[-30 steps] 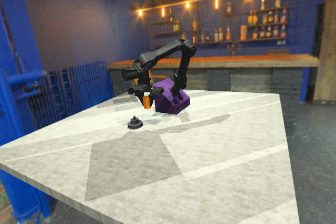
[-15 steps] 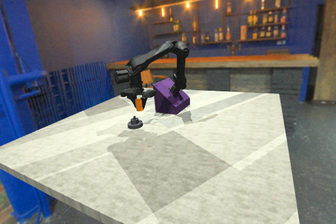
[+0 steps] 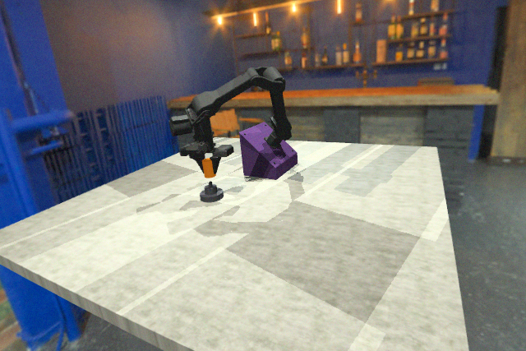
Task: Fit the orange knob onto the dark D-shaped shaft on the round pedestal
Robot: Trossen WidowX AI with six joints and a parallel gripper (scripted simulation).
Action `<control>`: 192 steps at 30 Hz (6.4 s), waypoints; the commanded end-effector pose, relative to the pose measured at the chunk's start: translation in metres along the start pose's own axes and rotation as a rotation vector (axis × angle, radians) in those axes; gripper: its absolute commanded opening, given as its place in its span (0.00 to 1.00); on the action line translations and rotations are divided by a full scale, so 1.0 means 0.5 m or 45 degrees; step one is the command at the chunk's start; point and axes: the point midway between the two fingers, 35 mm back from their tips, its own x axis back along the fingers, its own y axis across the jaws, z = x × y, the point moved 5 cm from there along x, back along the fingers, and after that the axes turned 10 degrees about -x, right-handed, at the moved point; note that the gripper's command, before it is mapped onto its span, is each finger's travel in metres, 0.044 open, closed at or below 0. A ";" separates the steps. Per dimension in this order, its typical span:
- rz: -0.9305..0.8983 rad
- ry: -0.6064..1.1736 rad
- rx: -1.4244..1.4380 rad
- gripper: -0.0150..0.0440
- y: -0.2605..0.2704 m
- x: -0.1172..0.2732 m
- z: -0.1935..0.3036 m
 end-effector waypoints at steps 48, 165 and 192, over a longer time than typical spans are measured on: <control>0.010 -0.010 0.053 0.25 -0.004 -0.037 -0.001; 0.012 -0.008 0.553 0.25 -0.007 -0.043 -0.008; 0.012 -0.008 0.553 0.25 -0.005 -0.046 -0.011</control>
